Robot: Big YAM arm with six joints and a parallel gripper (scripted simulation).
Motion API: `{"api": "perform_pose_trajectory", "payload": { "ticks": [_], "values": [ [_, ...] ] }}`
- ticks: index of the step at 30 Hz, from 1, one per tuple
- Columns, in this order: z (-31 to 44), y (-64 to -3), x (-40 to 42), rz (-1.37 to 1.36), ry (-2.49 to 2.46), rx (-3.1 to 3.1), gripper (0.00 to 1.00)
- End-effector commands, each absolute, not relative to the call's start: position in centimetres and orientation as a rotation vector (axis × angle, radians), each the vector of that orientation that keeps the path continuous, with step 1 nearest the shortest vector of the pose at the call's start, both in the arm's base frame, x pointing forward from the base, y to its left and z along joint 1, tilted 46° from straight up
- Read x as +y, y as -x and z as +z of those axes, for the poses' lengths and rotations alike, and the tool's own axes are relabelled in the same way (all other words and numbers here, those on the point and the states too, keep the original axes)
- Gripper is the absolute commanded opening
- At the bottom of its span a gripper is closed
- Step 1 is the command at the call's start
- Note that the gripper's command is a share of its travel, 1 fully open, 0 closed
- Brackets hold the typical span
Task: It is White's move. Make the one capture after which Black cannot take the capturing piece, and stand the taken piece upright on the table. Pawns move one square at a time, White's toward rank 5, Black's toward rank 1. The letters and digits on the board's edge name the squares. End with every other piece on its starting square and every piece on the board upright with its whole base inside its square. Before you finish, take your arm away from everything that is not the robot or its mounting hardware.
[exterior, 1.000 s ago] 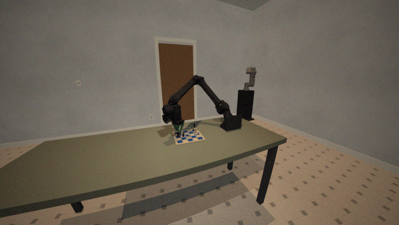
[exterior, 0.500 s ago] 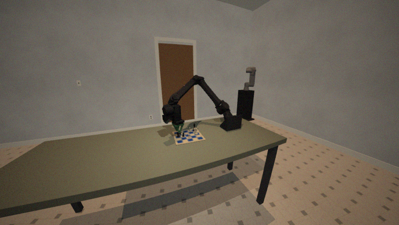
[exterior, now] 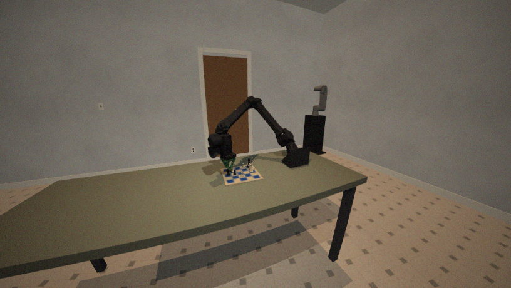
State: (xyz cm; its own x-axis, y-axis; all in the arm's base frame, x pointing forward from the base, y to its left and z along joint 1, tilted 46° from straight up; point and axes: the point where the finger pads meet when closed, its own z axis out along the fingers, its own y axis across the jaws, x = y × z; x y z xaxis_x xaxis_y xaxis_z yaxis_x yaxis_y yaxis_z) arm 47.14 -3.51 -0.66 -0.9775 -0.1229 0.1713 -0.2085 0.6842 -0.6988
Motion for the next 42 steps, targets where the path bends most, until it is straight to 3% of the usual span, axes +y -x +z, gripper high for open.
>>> {"api": "perform_pose_trajectory", "payload": {
  "ticks": [1,42],
  "values": [
    [1.60,-49.20,-3.79,1.190,-0.242,-2.838,0.36],
    [1.63,-49.30,-3.80,1.190,-0.243,-2.837,0.36]
  ]
}}
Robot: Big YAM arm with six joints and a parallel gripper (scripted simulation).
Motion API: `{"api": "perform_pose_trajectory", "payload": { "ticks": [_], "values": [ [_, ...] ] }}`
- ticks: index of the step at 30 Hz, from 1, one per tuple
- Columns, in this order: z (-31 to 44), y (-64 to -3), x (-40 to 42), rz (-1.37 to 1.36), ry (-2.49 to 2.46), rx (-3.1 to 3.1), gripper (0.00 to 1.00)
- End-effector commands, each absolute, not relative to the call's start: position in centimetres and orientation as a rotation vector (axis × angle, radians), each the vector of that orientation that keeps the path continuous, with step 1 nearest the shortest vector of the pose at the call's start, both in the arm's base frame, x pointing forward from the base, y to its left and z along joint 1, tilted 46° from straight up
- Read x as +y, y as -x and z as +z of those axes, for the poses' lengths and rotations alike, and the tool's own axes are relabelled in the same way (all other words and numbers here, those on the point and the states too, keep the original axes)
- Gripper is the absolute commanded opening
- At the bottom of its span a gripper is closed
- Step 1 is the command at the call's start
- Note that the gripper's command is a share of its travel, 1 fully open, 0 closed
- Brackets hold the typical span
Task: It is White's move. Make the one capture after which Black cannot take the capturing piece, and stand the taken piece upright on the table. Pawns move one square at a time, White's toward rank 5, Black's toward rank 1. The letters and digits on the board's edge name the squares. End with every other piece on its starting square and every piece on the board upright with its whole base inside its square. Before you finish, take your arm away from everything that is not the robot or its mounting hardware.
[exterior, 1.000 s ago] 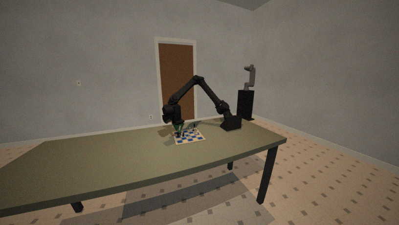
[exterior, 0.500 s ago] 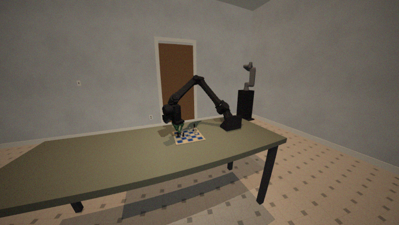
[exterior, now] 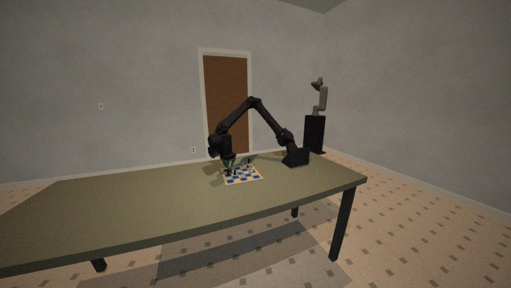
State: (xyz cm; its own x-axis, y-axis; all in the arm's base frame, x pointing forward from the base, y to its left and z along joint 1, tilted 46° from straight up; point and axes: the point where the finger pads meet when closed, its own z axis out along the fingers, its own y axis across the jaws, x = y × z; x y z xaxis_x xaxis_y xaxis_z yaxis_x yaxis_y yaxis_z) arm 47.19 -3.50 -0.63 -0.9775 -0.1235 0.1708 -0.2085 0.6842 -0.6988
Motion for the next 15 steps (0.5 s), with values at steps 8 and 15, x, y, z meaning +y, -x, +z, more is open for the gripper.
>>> {"api": "perform_pose_trajectory", "payload": {
  "ticks": [8,15],
  "values": [
    [1.6,-49.3,-3.8,1.190,-0.243,-2.837,0.36],
    [0.3,-48.4,-4.2,1.185,-0.254,-2.816,0.36]
  ]
}}
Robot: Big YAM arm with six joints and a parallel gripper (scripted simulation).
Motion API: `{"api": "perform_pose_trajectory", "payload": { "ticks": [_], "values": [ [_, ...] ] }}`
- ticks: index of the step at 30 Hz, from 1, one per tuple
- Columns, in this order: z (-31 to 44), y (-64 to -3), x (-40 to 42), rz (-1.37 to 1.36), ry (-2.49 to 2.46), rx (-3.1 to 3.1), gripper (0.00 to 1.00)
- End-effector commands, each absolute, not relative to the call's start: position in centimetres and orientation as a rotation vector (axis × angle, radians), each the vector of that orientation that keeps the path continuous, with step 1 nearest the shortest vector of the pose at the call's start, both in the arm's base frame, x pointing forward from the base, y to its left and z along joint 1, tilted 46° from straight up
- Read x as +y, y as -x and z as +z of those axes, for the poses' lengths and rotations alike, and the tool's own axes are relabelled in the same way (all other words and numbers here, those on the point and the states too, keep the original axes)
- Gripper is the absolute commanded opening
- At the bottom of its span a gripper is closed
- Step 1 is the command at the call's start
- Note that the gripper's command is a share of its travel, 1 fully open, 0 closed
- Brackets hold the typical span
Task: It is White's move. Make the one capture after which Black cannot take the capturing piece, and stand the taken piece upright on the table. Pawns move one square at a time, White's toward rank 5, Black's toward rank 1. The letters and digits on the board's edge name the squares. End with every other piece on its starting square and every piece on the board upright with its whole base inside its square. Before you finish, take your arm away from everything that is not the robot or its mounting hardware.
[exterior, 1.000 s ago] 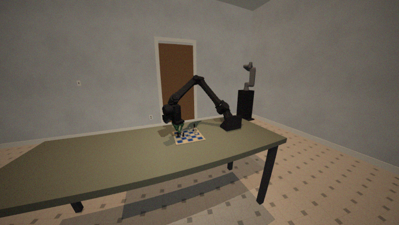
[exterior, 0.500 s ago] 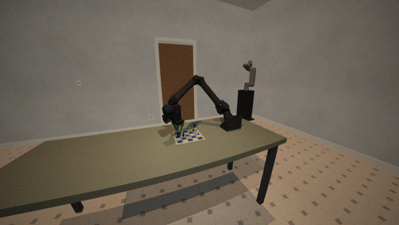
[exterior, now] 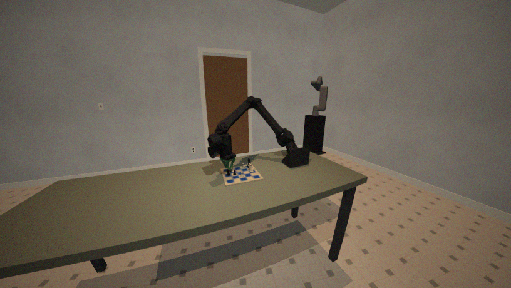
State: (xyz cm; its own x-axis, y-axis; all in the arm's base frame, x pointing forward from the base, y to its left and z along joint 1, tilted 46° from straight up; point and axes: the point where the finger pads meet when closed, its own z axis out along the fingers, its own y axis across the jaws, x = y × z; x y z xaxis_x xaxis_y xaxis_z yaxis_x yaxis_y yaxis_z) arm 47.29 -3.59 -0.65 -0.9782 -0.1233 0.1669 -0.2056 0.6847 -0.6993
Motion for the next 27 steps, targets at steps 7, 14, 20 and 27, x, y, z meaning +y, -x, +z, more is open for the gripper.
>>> {"api": "perform_pose_trajectory", "payload": {
  "ticks": [7,14,20,27],
  "values": [
    [-1.7,-47.5,-5.1,1.179,-0.271,-2.782,0.36],
    [-2.5,-47.5,-6.0,1.179,-0.270,-2.783,0.36],
    [-2.9,-47.4,-6.3,1.178,-0.271,-2.781,0.36],
    [-2.7,-47.8,-6.3,1.179,-0.269,-2.786,0.36]
  ]
}}
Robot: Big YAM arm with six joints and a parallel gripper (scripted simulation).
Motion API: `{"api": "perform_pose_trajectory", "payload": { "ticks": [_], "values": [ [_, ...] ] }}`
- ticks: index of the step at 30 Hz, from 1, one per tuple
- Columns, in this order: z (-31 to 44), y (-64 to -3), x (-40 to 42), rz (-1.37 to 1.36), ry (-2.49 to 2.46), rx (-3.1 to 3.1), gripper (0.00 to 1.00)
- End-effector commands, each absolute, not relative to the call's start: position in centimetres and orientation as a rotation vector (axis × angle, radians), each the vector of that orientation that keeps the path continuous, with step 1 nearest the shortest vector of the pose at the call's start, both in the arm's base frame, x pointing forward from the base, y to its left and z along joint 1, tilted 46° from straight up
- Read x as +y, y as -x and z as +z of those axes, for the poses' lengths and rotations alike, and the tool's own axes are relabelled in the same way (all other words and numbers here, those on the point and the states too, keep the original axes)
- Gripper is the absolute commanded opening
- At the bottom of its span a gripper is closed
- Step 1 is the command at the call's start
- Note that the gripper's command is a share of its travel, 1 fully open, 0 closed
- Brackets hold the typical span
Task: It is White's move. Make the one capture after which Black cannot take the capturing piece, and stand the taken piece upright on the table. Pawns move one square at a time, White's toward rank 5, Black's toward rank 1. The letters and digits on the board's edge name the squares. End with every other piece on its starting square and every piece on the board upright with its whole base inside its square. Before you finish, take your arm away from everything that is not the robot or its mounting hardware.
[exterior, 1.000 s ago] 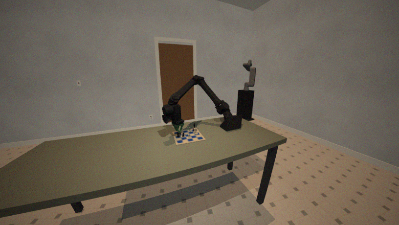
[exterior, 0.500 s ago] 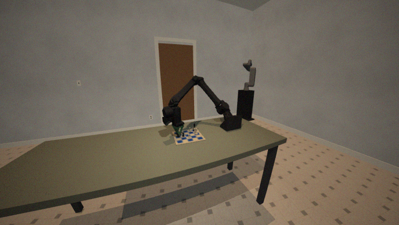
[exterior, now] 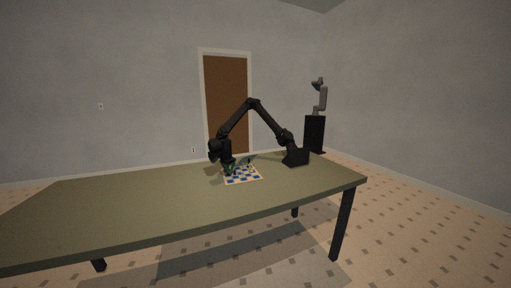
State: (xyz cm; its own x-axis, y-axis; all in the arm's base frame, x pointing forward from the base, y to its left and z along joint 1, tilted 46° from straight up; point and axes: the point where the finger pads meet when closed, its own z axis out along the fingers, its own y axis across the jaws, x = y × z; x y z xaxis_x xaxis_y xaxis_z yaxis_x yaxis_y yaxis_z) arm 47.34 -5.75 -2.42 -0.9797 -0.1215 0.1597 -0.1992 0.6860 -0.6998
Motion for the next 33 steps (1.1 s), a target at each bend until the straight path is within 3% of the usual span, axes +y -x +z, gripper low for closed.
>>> {"api": "perform_pose_trajectory", "payload": {
  "ticks": [1,32,33],
  "values": [
    [-2.69,-47.75,-6.34,1.179,-0.269,-2.786,0.36],
    [-2.69,-47.75,-6.34,1.179,-0.269,-2.786,0.36],
    [-2.69,-47.75,-6.34,1.179,-0.269,-2.786,0.00]
  ]
}}
